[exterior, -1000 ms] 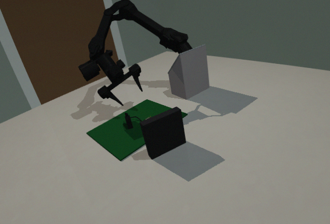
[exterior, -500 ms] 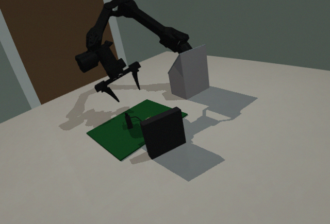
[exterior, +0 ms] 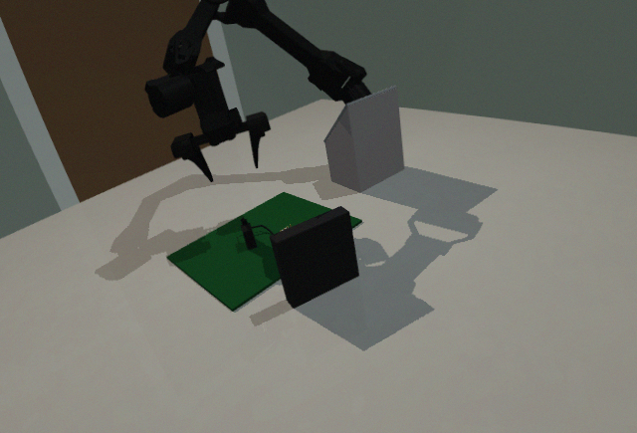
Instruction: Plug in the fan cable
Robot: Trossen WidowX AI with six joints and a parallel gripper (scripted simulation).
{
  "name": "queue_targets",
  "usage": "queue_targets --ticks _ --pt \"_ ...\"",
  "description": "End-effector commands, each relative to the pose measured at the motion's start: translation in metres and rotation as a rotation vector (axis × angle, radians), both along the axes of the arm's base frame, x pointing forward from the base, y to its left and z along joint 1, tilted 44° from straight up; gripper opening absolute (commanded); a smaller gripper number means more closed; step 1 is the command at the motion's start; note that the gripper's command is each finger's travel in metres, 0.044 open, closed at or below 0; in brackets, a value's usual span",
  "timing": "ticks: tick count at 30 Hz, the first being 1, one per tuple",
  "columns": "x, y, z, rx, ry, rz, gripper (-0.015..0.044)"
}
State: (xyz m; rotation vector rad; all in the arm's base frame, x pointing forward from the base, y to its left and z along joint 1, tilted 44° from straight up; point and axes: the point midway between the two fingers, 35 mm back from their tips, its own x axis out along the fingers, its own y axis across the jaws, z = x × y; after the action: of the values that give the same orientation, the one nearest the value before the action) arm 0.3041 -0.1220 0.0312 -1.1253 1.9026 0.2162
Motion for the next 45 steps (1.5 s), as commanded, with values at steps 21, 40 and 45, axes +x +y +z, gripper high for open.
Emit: queue_targets --ticks 21,40,45 --pt "0.032 0.034 -0.009 -0.268 -0.826 -0.968 0.0440" --pt "0.053 0.065 -0.019 -0.451 -1.486 -1.722 0.0440" --pt "0.057 0.072 -0.021 -0.490 -1.648 -1.904 0.0440"
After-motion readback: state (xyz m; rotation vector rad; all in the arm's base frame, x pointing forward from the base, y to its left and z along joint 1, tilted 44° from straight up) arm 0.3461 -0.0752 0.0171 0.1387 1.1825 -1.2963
